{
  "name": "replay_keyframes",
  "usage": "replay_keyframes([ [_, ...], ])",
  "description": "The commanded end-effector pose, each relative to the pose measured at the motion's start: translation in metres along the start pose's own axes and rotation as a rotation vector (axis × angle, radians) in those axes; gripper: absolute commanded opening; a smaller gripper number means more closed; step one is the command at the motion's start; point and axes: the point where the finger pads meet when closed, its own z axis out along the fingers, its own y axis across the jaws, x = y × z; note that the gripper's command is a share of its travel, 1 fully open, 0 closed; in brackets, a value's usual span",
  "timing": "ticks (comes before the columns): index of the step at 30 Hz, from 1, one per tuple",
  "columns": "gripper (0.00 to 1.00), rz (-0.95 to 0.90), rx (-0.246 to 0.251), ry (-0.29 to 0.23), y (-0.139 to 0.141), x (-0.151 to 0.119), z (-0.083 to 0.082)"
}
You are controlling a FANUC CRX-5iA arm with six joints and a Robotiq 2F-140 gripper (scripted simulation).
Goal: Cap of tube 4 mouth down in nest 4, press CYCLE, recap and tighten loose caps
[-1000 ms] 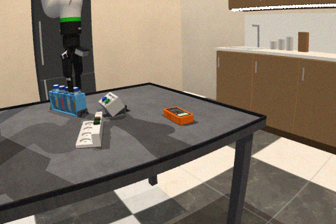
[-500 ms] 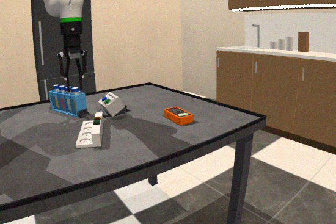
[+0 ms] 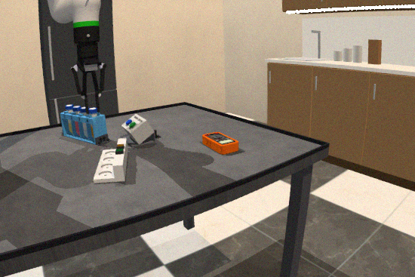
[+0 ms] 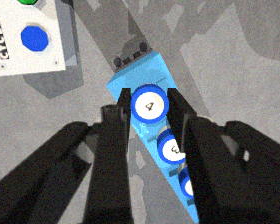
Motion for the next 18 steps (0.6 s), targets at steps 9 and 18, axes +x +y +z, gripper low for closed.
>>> replay_keyframes([
  [9, 0.3, -0.3, 0.001, 0.0, -0.0007, -0.0001, -0.0007],
  [18, 0.3, -0.7, 0.001, 0.0, -0.0007, -0.0001, -0.0008],
])
